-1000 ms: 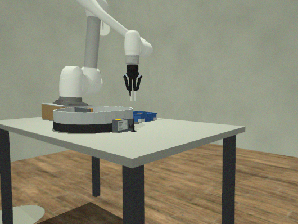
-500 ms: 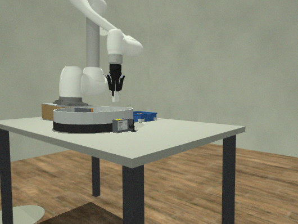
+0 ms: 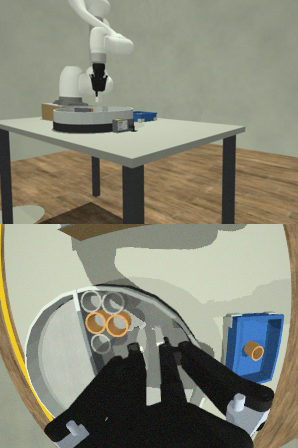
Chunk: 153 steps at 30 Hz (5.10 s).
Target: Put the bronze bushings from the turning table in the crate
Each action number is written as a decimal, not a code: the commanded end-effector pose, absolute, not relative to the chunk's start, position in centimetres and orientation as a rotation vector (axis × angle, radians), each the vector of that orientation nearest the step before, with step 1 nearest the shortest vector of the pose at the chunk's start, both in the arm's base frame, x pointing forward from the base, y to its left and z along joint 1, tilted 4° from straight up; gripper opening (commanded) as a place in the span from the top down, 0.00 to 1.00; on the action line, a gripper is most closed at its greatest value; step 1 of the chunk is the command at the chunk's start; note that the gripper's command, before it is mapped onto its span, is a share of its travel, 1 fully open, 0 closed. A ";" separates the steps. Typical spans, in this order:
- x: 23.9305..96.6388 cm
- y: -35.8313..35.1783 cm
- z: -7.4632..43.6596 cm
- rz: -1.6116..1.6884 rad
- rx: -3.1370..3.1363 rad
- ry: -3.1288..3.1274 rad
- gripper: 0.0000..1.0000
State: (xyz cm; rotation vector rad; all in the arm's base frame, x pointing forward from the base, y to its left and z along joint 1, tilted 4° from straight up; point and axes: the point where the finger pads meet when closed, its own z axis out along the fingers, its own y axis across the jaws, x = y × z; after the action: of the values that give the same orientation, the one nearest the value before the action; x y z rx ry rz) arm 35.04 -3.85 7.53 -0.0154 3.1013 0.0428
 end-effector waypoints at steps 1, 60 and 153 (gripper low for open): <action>33.7 -6.2 7.4 0.077 -0.120 3.092 0.90; 32.8 -7.9 7.2 0.076 -0.188 3.088 0.90; 33.2 -7.8 4.7 0.076 -0.188 3.088 0.90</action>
State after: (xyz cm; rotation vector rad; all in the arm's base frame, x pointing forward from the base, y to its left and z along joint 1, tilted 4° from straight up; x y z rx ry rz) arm 32.97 -7.91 4.78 -0.1862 3.0921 0.0727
